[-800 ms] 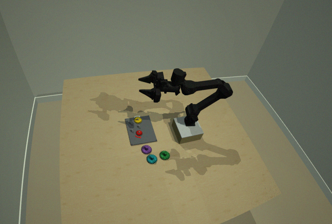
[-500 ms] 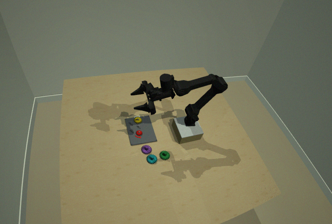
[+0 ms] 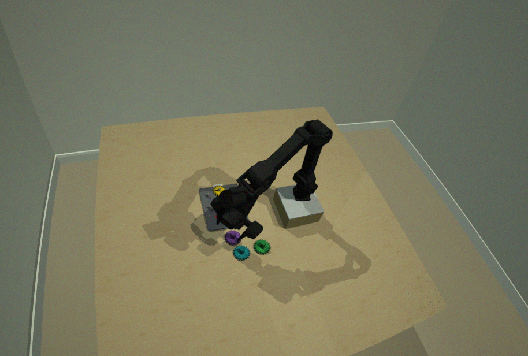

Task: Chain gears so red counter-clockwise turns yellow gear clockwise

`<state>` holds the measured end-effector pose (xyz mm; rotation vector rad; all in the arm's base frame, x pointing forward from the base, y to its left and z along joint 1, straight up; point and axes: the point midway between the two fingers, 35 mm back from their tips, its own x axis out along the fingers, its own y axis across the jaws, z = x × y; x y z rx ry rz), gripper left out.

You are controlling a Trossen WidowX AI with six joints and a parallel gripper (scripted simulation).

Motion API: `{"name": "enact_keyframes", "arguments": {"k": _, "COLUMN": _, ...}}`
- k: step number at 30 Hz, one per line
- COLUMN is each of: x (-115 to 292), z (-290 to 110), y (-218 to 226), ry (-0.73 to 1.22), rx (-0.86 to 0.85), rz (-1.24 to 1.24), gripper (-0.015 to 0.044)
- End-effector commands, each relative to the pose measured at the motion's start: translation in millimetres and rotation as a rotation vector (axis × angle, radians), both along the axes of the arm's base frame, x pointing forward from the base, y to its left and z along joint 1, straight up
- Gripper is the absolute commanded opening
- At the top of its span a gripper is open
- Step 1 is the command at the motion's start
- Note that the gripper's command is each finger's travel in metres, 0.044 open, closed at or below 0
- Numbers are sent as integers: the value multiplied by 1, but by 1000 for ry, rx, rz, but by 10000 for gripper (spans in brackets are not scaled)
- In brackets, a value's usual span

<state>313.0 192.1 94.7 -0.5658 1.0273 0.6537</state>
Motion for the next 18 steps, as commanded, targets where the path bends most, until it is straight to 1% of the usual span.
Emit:
{"name": "enact_keyframes", "arguments": {"k": 1, "x": -27, "z": -34, "y": 19, "ry": 164, "rx": -137, "rz": 134, "gripper": 440}}
{"name": "enact_keyframes", "arguments": {"k": 3, "x": -41, "z": -49, "y": 25, "ry": 255, "rx": -212, "rz": 194, "gripper": 440}}
{"name": "enact_keyframes", "arguments": {"k": 5, "x": -49, "z": -57, "y": 29, "ry": 306, "rx": -256, "rz": 229, "gripper": 440}}
{"name": "enact_keyframes", "arguments": {"k": 11, "x": -47, "z": -58, "y": 29, "ry": 312, "rx": -261, "rz": 233, "gripper": 440}}
{"name": "enact_keyframes", "arguments": {"k": 14, "x": -46, "z": -71, "y": 29, "ry": 312, "rx": -261, "rz": 233, "gripper": 440}}
{"name": "enact_keyframes", "arguments": {"k": 18, "x": -46, "z": -73, "y": 29, "ry": 312, "rx": -261, "rz": 233, "gripper": 440}}
